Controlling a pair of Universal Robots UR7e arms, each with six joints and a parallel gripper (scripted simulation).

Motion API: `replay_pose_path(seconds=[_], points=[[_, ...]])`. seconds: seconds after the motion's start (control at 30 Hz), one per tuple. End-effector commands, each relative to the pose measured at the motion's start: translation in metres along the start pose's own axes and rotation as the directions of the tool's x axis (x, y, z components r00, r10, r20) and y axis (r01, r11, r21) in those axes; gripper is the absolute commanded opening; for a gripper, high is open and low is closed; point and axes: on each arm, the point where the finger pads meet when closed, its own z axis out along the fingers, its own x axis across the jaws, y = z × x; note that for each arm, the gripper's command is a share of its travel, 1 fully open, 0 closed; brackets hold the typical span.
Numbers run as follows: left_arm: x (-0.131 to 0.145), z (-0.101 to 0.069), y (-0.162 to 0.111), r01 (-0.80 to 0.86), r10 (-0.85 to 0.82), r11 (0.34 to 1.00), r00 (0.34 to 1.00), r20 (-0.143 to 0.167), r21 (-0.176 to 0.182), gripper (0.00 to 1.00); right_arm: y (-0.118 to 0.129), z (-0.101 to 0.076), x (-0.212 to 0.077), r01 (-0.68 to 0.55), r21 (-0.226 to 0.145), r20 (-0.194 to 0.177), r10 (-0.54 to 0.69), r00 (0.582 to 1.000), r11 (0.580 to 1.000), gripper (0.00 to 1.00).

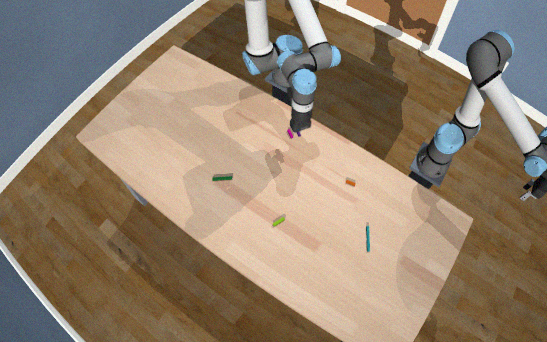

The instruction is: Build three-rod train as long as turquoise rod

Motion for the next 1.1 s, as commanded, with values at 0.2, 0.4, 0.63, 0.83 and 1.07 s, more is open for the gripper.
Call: replay_pose_path(seconds=[0.2,0.4,0.63,0.83,1.07], points=[[0.0,0.0,0.0,0.0,0.0,1.0,1.0,0.0,-0.001,1.0,0.0,0.0,0.0,-0.001,-0.002,0.0,0.001,1.0,1.0,0.24],[0.0,0.0,0.0,0.0,0.0,1.0,1.0,0.0,-0.001,1.0,0.0,0.0,0.0,-0.001,-0.002,0.0,0.001,1.0,1.0,0.24],[0.0,0.0,0.0,0.0,0.0,1.0,1.0,0.0,-0.001,1.0,0.0,0.007,0.0,-0.001,-0.002,0.0,0.001,1.0,1.0,0.24],[0.0,0.0,0.0,0.0,0.0,1.0,1.0,0.0,-0.001,1.0,0.0,0.019,0.0,-0.001,-0.002,0.0,0.001,1.0,1.0,0.24],[0.0,0.0,0.0,0.0,0.0,1.0,1.0,0.0,-0.001,1.0,0.0,0.049,0.0,-0.001,-0.002,0.0,0.001,1.0,1.0,0.24]])
